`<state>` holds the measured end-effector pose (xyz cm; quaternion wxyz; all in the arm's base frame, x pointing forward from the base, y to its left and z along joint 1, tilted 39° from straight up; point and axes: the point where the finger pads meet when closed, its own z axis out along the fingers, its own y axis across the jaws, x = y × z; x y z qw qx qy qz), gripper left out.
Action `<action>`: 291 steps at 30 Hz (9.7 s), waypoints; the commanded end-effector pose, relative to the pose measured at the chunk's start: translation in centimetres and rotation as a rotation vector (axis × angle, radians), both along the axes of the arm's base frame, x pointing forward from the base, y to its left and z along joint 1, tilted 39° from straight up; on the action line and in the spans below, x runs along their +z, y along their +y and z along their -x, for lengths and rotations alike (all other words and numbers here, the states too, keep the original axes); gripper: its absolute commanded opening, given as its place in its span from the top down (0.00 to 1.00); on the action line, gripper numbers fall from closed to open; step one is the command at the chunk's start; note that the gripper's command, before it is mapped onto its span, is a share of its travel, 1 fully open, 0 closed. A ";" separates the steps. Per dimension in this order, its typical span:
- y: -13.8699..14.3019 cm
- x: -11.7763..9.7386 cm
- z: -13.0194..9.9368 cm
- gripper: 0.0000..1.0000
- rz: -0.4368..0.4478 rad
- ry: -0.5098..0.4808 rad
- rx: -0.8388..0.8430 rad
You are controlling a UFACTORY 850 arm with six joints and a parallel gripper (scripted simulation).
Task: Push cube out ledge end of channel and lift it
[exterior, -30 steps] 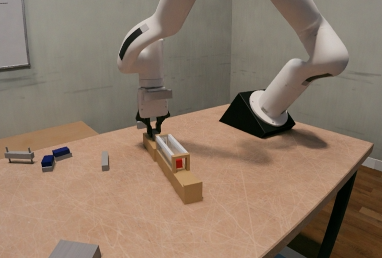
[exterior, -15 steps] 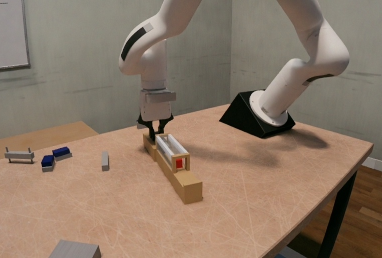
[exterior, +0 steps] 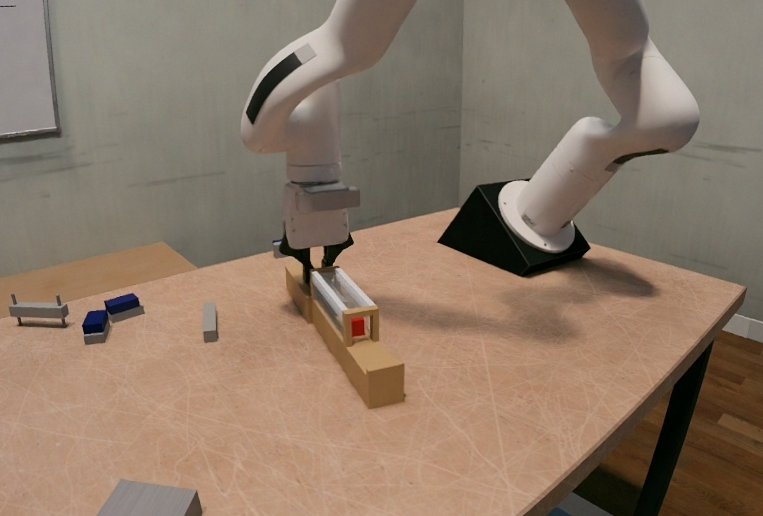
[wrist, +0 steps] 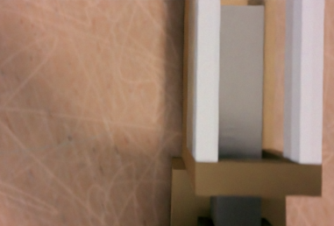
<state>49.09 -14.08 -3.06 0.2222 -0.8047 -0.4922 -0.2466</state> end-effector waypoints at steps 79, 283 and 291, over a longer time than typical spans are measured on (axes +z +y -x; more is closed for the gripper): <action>-3.2 6.4 0.6 0.61 0.001 -0.001 -0.001; -7.8 -0.7 3.7 1.00 0.001 -0.001 -0.002; -6.4 -2.4 3.3 1.00 0.001 0.000 -0.002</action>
